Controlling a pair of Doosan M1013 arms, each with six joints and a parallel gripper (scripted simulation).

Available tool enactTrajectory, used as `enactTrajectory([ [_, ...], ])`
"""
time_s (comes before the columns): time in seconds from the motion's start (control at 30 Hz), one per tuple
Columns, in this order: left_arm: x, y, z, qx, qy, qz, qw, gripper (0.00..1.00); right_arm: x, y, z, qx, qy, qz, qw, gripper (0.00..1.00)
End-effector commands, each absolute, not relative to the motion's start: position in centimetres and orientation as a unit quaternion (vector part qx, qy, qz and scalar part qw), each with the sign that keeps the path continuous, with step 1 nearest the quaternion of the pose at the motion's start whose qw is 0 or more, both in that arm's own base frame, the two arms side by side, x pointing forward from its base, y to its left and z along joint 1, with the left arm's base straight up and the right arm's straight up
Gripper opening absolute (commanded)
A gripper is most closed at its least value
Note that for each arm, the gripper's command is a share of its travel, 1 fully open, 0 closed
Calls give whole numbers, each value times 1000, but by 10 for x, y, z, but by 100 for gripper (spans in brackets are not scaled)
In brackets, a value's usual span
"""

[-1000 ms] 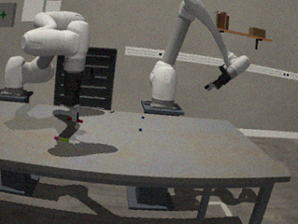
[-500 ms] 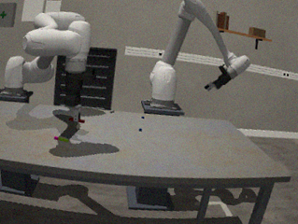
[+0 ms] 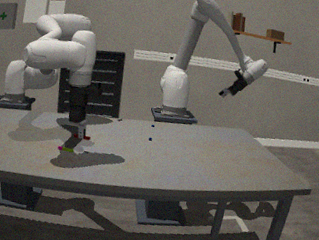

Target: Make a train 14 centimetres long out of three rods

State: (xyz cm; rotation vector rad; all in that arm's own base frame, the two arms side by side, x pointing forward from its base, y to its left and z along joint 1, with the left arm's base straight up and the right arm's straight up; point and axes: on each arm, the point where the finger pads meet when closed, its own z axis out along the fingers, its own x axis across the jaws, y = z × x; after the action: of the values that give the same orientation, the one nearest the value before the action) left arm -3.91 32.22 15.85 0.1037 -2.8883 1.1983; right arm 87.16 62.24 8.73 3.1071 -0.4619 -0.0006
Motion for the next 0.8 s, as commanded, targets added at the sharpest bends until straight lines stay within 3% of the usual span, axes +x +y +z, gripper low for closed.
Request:
enactTrajectory([
  [0.0, -39, 322, 159, 33, -923, 383, 7, 100, 872, 623, 75, 989, -147, 1, -1, 24],
  [0.23, -39, 322, 159, 33, -923, 383, 7, 100, 872, 623, 47, 989, -147, 1, -1, 24],
  [0.77, -39, 322, 159, 33, -923, 383, 7, 100, 873, 623, 35, 989, -147, 1, -1, 24],
])
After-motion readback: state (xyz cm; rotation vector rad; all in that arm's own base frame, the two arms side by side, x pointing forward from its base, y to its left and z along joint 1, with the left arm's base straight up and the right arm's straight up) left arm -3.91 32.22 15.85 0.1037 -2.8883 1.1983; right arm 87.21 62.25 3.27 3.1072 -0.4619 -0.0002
